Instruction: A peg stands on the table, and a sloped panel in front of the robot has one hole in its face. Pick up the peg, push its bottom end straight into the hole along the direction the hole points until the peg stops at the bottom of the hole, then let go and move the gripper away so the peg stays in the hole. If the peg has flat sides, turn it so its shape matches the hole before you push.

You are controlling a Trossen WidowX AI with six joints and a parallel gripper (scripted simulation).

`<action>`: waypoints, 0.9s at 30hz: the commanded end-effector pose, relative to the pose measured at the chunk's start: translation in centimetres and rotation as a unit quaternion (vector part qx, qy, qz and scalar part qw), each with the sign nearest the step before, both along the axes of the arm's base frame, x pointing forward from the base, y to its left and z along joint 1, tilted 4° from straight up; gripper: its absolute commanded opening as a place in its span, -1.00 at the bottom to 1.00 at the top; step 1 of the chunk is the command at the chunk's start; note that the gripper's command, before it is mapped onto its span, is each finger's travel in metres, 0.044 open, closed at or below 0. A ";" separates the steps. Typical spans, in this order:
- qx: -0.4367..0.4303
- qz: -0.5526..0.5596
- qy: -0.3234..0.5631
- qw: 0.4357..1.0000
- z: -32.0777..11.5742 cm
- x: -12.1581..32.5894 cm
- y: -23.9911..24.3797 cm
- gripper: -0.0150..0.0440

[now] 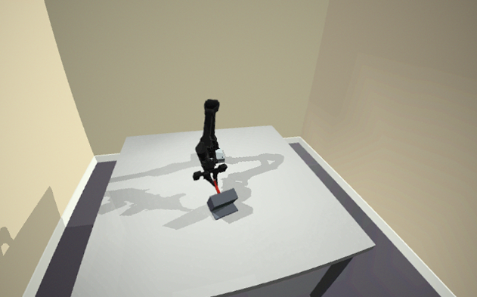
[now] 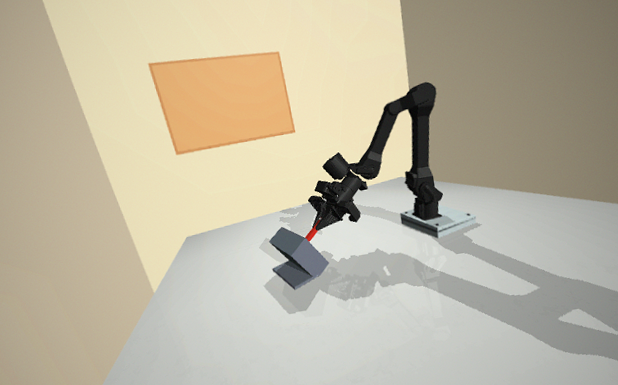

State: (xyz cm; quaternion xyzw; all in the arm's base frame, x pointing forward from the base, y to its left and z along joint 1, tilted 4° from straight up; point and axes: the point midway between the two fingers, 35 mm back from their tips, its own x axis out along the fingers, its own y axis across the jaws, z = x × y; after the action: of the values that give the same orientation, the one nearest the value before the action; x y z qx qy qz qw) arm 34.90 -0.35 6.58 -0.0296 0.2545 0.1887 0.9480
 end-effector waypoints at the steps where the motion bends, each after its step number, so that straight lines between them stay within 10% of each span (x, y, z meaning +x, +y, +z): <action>1: 0.000 0.001 0.001 1.000 -0.1 0.0 0.1 -0.49; 27: 0.000 0.001 0.000 1.000 -1.0 1.2 0.5 -0.49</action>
State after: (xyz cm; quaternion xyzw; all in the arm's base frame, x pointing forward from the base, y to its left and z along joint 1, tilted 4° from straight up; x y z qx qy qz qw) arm 35.93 0.11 5.76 -0.0308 0.2533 0.1915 0.9478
